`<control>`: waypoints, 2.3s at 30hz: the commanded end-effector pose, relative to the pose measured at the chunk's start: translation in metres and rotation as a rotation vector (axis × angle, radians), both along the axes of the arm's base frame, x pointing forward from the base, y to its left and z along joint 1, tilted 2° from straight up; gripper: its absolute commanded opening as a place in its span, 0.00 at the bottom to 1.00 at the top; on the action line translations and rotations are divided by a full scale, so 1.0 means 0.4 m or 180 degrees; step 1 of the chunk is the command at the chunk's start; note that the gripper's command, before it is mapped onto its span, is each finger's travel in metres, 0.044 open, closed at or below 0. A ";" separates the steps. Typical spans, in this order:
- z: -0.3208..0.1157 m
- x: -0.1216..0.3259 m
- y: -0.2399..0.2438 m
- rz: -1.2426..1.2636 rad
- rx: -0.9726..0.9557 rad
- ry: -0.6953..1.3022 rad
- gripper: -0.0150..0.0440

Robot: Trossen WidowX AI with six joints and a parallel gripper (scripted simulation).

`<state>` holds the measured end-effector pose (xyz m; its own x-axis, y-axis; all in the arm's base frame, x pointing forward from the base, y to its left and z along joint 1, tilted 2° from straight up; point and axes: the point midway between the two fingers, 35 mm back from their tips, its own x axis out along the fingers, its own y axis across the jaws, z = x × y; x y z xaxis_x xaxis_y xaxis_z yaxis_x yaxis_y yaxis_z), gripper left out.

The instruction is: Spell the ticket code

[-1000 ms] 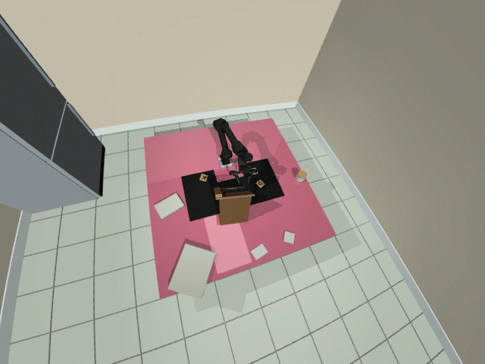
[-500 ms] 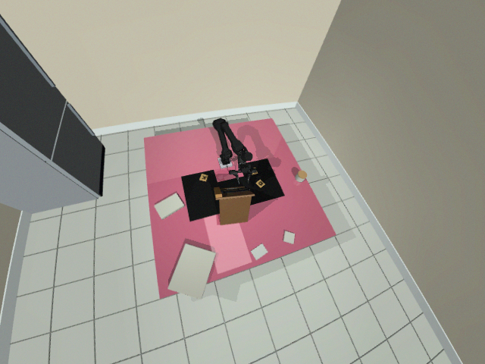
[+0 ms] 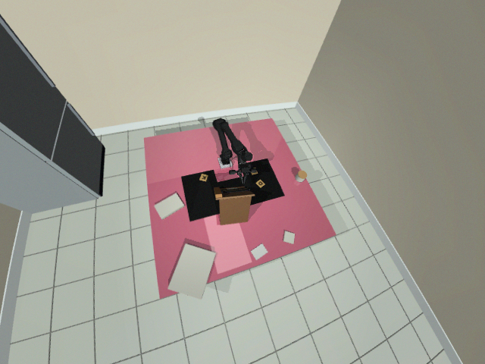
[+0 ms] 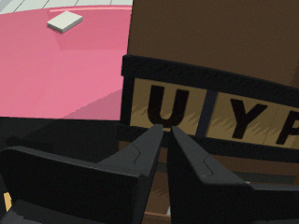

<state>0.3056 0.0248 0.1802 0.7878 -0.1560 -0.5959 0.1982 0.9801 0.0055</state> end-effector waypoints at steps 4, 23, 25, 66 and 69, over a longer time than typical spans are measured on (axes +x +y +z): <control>-0.001 0.000 0.000 0.0001 -0.0001 0.0002 0.25; 0.020 0.080 0.064 0.0028 0.0394 0.1955 0.25; 0.021 0.083 0.068 0.0009 0.0440 0.2121 0.25; -0.002 0.111 0.064 0.0006 0.0445 0.2139 0.25; -0.005 0.114 0.063 0.0006 0.0445 0.2138 0.25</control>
